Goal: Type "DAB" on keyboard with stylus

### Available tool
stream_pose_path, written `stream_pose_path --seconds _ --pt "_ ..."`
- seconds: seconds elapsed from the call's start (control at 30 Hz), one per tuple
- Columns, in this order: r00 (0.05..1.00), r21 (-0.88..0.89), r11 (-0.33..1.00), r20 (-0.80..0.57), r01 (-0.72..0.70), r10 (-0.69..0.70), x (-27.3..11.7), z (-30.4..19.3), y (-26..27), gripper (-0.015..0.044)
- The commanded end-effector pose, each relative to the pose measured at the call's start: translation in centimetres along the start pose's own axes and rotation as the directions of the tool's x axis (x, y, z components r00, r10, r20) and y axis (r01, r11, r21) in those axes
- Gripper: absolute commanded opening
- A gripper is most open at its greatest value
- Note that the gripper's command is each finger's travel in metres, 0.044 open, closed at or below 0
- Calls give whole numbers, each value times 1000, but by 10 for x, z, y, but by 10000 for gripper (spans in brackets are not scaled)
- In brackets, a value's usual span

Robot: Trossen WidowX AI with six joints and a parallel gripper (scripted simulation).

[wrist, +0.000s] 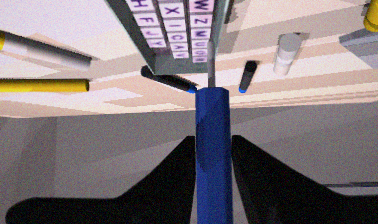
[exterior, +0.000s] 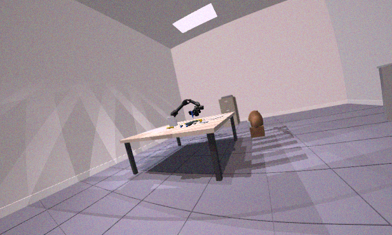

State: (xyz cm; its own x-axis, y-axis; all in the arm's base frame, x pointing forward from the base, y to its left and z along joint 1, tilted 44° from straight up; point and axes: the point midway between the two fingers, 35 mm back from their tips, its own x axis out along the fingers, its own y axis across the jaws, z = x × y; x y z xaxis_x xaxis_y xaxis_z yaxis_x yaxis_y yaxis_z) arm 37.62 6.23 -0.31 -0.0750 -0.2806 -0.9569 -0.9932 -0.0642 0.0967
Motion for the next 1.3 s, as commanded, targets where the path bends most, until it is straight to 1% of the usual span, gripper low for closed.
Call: stream_pose_path --seconds 0.0,0.33,0.5,0.67,0.93,1.03,1.27 --pt "1000 -7 1000 -6 -4 4 20 -13 4 0" --pt "1000 -11 1000 -12 -8 7 65 -42 19 0" --pt "1000 -12 1000 -13 -8 8 70 -43 21 0" --pt "1000 -12 1000 -12 -8 8 78 -28 21 0" --pt "1000 -12 1000 -12 -8 8 79 -27 21 0" --pt "1000 -12 1000 -12 -8 8 79 -25 22 79" --pt "1000 -12 1000 -12 -8 8 80 -24 22 81"
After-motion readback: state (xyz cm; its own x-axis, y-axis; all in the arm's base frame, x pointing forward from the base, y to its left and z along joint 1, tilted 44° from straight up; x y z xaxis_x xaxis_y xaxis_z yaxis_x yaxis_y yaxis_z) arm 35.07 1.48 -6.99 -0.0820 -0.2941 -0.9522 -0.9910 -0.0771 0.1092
